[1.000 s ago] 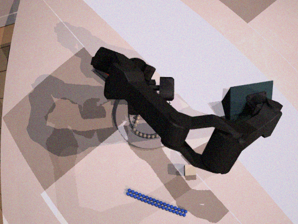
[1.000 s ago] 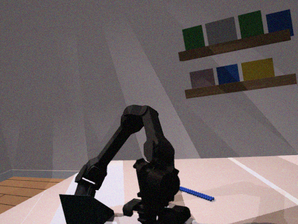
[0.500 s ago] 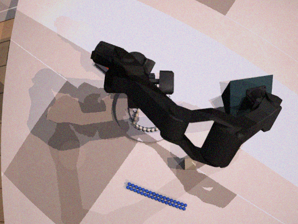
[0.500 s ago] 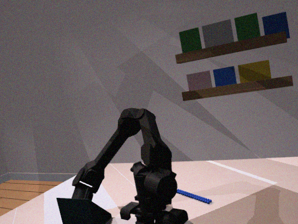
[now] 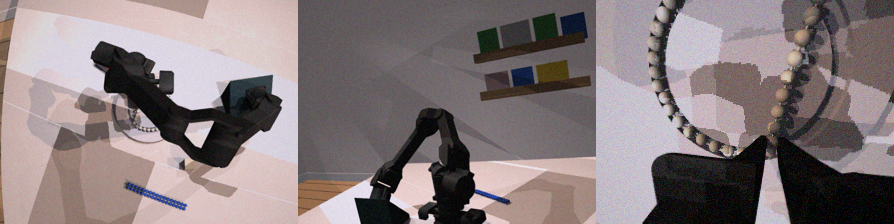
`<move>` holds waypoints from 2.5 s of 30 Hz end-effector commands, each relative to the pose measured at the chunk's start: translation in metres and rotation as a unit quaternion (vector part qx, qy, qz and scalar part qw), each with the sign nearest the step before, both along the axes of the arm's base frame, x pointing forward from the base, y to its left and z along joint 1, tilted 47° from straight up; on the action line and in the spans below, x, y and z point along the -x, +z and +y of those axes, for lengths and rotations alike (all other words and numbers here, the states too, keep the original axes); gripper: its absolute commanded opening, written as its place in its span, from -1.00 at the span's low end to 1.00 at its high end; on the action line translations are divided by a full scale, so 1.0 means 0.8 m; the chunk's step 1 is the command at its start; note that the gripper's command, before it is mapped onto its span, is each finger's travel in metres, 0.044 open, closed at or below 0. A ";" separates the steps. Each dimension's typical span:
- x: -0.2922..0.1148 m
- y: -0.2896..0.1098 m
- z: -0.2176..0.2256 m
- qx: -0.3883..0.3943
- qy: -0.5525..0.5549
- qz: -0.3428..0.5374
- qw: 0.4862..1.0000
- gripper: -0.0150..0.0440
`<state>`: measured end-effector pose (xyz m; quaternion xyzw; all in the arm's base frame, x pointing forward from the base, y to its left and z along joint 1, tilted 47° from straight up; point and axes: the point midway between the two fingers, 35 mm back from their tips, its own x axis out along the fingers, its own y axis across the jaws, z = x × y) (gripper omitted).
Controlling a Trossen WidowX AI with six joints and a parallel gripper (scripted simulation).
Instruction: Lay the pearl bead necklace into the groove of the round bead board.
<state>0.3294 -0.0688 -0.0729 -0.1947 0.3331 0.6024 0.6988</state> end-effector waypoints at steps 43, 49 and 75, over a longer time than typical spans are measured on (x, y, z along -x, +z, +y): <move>-0.012 -0.002 -0.013 -0.002 -0.004 0.000 1.000 0.84; -0.011 -0.001 -0.013 -0.002 -0.004 0.001 1.000 1.00; -0.012 0.036 -0.031 0.000 0.020 -0.023 1.000 0.38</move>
